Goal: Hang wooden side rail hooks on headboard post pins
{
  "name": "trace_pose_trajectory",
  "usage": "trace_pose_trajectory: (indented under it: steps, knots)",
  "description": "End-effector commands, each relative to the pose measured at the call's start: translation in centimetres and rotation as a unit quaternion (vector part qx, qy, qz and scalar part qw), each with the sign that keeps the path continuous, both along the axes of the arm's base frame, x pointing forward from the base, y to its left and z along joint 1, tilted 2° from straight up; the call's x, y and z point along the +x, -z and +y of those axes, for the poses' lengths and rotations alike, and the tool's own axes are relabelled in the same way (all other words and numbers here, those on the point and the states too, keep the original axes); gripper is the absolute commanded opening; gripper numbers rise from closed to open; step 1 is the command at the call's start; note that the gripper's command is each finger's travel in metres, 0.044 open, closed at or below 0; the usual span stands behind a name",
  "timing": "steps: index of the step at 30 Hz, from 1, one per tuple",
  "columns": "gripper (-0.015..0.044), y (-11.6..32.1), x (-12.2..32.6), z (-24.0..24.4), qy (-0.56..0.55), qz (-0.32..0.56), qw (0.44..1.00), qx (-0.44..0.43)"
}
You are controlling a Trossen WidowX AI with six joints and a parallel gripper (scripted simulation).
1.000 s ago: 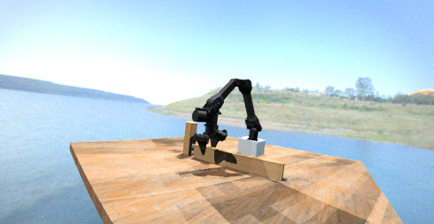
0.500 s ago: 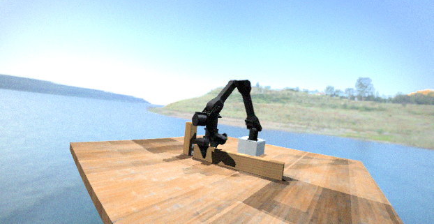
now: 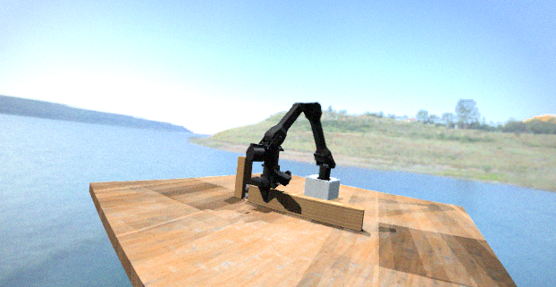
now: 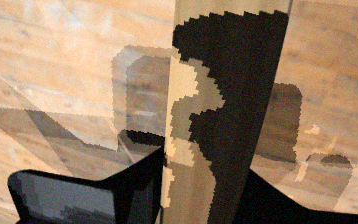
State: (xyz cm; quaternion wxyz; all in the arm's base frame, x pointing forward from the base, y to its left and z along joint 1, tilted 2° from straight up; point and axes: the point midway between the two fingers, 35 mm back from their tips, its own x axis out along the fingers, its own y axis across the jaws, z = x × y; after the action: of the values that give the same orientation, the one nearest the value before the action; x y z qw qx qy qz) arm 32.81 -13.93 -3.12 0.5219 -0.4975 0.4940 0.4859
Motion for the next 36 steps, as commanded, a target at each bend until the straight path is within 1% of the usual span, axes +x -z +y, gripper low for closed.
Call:
trace_pose_trajectory:
  steps: [1,2,10,28,36]
  knots:
    - [0.0013,0.06,-0.02,0.08,0.0,0.0,1.0,0.002]
    - [0.0,0.06,-0.02,0.08,0.0,0.0,1.0,0.002]
    - [0.0,0.0,0.0,0.09,0.007,0.0,1.0,0.002]
    - [0.0,0.0,-0.01,0.15,0.081,0.001,0.997,0.005]
    - [0.0,-0.01,0.02,0.11,0.071,0.001,0.997,0.003]
